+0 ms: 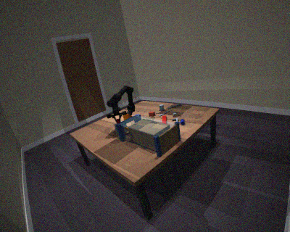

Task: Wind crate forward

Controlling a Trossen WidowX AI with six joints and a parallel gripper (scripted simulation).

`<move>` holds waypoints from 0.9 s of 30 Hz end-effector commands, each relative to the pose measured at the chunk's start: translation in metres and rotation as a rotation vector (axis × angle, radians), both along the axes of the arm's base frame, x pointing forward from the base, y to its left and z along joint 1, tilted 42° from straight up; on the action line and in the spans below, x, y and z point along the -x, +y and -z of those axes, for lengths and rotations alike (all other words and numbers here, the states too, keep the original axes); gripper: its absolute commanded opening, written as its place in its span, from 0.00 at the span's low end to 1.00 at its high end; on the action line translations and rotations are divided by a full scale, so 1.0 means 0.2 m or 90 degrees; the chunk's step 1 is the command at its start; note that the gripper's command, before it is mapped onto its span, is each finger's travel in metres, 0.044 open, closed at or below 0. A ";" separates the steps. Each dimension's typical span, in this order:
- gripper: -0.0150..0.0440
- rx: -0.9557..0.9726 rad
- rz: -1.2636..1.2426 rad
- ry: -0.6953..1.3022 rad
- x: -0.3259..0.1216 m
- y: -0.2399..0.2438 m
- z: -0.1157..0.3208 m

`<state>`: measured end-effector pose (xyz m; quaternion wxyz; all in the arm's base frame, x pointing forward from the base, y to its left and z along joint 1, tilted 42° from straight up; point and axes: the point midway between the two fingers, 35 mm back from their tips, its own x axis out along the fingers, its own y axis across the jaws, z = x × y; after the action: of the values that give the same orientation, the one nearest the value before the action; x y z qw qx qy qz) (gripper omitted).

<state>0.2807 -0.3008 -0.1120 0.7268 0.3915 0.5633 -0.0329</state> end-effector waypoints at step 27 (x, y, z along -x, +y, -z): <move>0.25 -0.033 -0.011 -0.005 -0.07 0.28 -0.18</move>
<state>0.2964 -0.2618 -0.0807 0.7302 0.3922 0.5591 -0.0218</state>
